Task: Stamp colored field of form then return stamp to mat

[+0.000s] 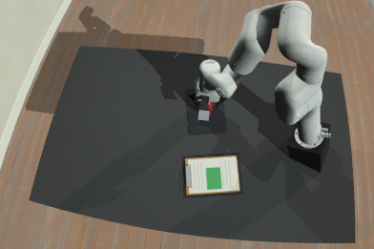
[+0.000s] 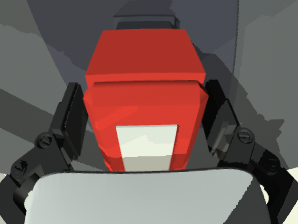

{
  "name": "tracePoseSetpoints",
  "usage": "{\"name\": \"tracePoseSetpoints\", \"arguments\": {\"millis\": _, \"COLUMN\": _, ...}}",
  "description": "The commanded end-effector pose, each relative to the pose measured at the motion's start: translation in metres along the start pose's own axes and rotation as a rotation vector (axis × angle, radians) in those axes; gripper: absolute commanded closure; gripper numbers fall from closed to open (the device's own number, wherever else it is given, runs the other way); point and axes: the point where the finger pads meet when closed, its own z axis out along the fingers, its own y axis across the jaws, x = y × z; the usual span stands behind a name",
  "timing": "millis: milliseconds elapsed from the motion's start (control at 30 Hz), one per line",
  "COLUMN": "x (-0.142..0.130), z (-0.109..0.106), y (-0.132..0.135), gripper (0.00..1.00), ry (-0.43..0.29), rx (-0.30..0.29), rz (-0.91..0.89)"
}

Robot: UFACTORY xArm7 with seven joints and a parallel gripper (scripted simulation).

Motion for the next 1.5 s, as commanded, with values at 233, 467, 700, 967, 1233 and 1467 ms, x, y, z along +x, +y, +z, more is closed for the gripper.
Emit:
{"name": "tracePoseSetpoints", "arguments": {"millis": 233, "x": -0.0004, "z": -0.0005, "y": 0.0010, "gripper": 0.65, "ry": -0.001, "rx": -0.002, "rz": 0.000}}
{"name": "tracePoseSetpoints", "arguments": {"millis": 467, "x": -0.0004, "z": -0.0005, "y": 0.0010, "gripper": 0.65, "ry": -0.001, "rx": -0.002, "rz": 0.000}}
{"name": "tracePoseSetpoints", "arguments": {"millis": 700, "x": -0.0004, "z": -0.0005, "y": 0.0010, "gripper": 0.65, "ry": -0.001, "rx": -0.002, "rz": 0.000}}
{"name": "tracePoseSetpoints", "arguments": {"millis": 967, "x": -0.0004, "z": -0.0005, "y": 0.0010, "gripper": 0.65, "ry": -0.001, "rx": -0.002, "rz": 0.000}}
{"name": "tracePoseSetpoints", "arguments": {"millis": 1233, "x": -0.0004, "z": -0.0005, "y": 0.0010, "gripper": 0.65, "ry": -0.001, "rx": -0.002, "rz": 0.000}}
{"name": "tracePoseSetpoints", "arguments": {"millis": 1467, "x": -0.0004, "z": -0.0005, "y": 0.0010, "gripper": 0.65, "ry": -0.001, "rx": -0.002, "rz": 0.000}}
